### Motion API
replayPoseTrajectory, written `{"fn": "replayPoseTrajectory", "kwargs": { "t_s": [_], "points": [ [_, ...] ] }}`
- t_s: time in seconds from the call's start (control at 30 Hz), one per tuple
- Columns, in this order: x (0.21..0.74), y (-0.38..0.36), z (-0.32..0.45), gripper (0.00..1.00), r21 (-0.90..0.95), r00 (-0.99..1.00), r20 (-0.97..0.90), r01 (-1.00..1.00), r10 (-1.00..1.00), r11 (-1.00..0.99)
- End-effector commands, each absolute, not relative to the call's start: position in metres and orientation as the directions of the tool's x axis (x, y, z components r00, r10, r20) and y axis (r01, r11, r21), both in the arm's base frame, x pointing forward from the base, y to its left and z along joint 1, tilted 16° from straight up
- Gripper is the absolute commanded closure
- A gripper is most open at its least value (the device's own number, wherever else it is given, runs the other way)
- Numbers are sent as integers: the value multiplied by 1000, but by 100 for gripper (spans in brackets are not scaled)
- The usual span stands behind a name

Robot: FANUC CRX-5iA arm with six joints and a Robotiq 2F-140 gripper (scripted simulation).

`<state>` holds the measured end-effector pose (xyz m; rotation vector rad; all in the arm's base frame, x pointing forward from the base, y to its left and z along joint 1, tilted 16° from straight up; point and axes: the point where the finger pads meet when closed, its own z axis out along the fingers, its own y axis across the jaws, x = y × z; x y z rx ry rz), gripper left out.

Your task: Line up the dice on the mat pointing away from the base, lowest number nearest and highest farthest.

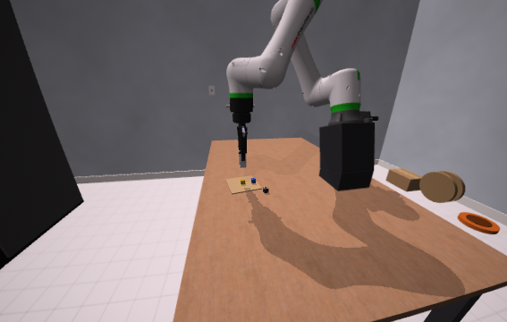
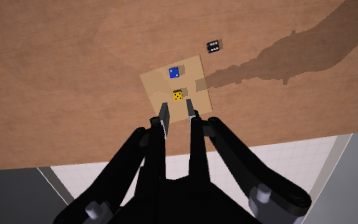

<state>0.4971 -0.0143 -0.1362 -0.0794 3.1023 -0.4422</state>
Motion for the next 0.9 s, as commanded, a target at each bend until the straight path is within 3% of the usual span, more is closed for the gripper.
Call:
{"fn": "replayPoseTrajectory", "kwargs": {
  "t_s": [0.0,0.03,0.87],
  "points": [
    [497,-14,-135,79,-279,-999,0,-49,-51,959],
    [497,-14,-135,0,-279,-999,0,-49,-51,959],
    [497,-14,-136,0,-279,-998,5,-67,-68,958]
  ]
}}
